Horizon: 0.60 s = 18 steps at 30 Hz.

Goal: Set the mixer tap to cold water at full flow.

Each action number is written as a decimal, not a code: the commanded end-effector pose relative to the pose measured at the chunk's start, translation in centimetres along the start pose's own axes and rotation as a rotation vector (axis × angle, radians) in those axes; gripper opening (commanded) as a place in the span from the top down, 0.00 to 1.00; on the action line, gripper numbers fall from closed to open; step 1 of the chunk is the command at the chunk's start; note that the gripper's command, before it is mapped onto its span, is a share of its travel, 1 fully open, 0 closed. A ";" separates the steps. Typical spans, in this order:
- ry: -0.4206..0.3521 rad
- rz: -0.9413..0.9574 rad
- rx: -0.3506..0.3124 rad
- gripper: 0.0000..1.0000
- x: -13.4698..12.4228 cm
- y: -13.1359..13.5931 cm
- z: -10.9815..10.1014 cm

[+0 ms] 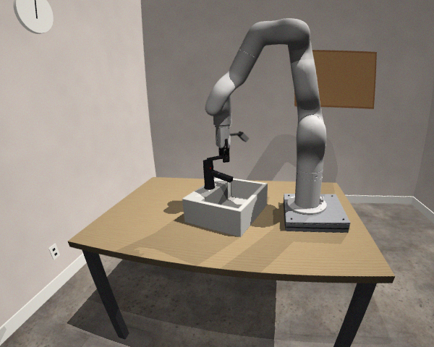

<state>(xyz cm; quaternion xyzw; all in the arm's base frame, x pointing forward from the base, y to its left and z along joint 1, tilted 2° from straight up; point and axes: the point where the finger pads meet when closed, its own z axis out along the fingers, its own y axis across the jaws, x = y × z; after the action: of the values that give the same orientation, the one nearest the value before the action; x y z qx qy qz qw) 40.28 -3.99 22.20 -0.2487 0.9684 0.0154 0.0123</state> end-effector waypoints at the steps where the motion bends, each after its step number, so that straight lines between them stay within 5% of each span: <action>1: -0.001 0.000 0.001 0.32 -0.1 0.0 -0.1; 18: -0.001 0.000 0.001 0.32 -0.1 0.0 -2.0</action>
<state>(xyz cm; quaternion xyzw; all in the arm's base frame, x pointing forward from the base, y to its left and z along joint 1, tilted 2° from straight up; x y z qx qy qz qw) 40.25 -4.04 23.45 -0.2487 0.9684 0.0155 0.0122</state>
